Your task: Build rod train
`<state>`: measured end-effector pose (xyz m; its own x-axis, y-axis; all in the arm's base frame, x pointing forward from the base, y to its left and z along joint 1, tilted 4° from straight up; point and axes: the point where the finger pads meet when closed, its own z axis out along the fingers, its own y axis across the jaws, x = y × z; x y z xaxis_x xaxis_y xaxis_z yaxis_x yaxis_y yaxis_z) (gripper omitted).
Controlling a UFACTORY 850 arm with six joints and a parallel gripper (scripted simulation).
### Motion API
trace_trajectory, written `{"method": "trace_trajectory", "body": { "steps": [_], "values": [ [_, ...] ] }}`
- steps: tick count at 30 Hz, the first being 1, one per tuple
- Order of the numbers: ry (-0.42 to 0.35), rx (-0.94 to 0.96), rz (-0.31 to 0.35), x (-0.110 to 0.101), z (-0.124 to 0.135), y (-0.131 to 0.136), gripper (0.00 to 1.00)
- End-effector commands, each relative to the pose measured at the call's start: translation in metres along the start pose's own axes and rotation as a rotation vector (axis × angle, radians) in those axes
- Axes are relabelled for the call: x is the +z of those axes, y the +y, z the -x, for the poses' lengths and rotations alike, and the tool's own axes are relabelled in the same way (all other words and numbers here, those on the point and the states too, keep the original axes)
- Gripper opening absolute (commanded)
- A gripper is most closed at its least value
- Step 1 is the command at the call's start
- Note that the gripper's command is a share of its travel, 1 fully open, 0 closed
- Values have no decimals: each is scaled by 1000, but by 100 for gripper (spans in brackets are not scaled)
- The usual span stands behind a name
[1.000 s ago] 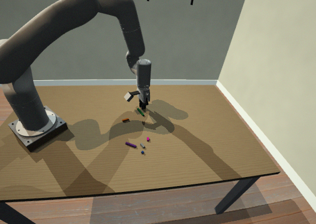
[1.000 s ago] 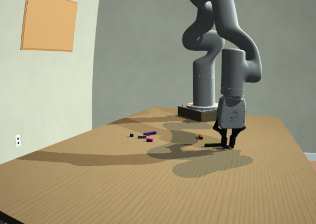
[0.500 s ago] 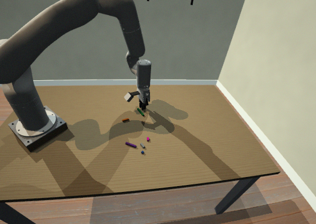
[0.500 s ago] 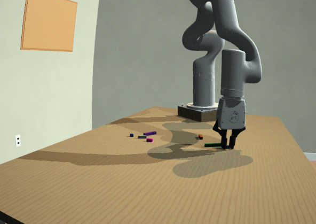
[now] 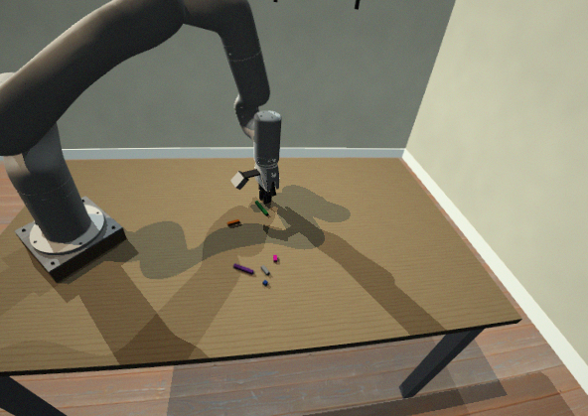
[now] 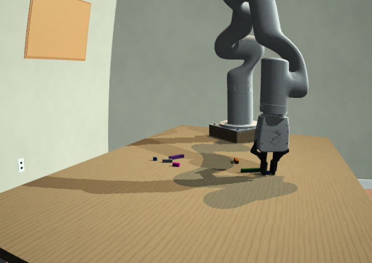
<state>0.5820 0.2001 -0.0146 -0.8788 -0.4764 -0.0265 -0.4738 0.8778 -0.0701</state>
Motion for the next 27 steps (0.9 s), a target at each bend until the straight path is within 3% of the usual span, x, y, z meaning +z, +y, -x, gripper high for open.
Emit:
{"method": "trace_trajectory", "body": {
  "steps": [1,11,12,27],
  "values": [
    [-2,0,0,-1,1,0,24],
    [-2,0,0,-1,1,0,24],
    [-2,0,0,-1,1,0,4],
    [-2,0,0,-1,1,0,4]
  ]
}}
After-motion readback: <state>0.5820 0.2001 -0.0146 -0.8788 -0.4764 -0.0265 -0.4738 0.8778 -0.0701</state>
